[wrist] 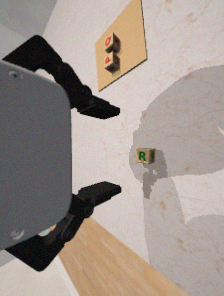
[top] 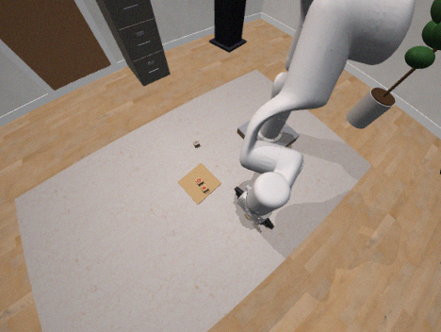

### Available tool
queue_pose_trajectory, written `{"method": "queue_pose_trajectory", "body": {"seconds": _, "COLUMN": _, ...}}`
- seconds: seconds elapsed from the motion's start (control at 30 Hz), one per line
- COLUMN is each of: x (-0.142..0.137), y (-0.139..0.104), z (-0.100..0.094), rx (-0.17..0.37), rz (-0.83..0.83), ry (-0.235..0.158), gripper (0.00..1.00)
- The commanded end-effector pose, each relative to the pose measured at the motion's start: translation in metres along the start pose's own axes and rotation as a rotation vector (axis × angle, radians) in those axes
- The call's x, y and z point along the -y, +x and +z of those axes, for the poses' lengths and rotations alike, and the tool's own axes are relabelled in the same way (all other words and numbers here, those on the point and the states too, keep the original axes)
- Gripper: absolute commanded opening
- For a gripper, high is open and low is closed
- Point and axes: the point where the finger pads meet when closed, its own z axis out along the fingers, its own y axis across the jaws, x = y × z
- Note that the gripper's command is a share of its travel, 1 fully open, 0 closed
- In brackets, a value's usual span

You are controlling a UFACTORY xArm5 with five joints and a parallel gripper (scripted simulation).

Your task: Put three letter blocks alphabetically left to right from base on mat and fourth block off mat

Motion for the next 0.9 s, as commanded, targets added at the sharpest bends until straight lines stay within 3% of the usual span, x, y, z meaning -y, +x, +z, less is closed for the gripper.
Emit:
{"method": "queue_pose_trajectory", "body": {"seconds": 0.0, "x": -0.0086, "y": 0.0034, "z": -0.0005, "rx": 0.003, "rz": 0.066, "ry": -0.003, "gripper": 1.00}}
{"method": "queue_pose_trajectory", "body": {"seconds": 0.2, "x": -0.0107, "y": 0.0047, "z": -0.0003, "rx": 0.002, "rz": 0.081, "ry": -0.003, "gripper": 1.00}}
{"method": "queue_pose_trajectory", "body": {"seconds": 0.23, "x": -0.0107, "y": 0.0047, "z": -0.0003, "rx": 0.002, "rz": 0.081, "ry": -0.003, "gripper": 0.63}}
{"method": "queue_pose_trajectory", "body": {"seconds": 0.87, "x": -0.0107, "y": 0.0047, "z": -0.0003, "rx": 0.002, "rz": 0.081, "ry": -0.003, "gripper": 0.63}}
